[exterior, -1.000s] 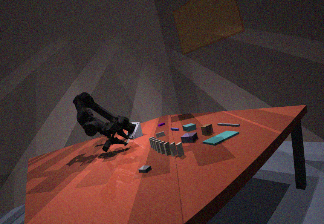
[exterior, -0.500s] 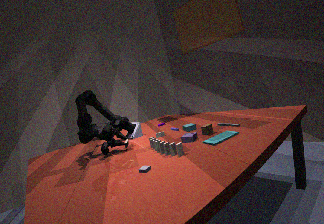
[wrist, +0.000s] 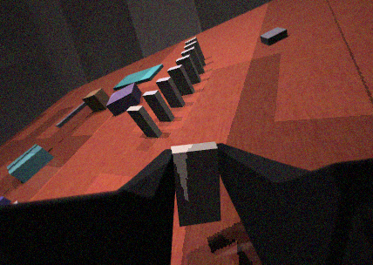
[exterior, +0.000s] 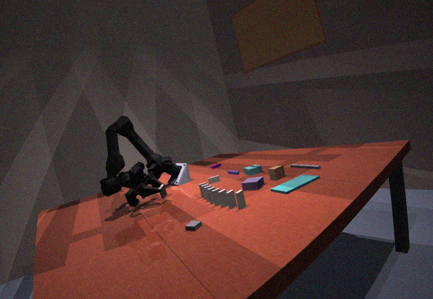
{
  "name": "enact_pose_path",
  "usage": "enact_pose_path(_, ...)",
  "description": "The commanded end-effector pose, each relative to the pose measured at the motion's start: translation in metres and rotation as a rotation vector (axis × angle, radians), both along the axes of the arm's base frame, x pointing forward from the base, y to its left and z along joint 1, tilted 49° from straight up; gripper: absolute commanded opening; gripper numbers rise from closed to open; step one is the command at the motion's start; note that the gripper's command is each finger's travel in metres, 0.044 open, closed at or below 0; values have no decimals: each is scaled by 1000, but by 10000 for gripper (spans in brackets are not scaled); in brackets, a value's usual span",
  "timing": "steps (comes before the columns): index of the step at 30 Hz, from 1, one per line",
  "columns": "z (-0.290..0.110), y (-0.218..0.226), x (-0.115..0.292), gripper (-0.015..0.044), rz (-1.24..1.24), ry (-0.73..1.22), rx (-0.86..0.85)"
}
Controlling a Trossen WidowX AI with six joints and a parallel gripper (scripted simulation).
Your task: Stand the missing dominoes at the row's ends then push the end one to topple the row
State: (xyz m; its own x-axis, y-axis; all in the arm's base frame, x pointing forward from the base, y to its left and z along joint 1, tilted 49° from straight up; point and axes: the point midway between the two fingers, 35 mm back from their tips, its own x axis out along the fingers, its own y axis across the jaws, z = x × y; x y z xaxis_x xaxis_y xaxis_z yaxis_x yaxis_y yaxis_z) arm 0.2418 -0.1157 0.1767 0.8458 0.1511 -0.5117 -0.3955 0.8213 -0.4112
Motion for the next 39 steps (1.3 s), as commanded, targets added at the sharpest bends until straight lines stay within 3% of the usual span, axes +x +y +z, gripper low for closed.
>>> enact_pose_path(1, 7, -1, -5, 107, 44, -105, -48)
enact_pose_path(15, 30, -1, -29, 107, 161, -417, -262)
enact_pose_path(39, 28, -4, -29, 107, 162, -420, -265)
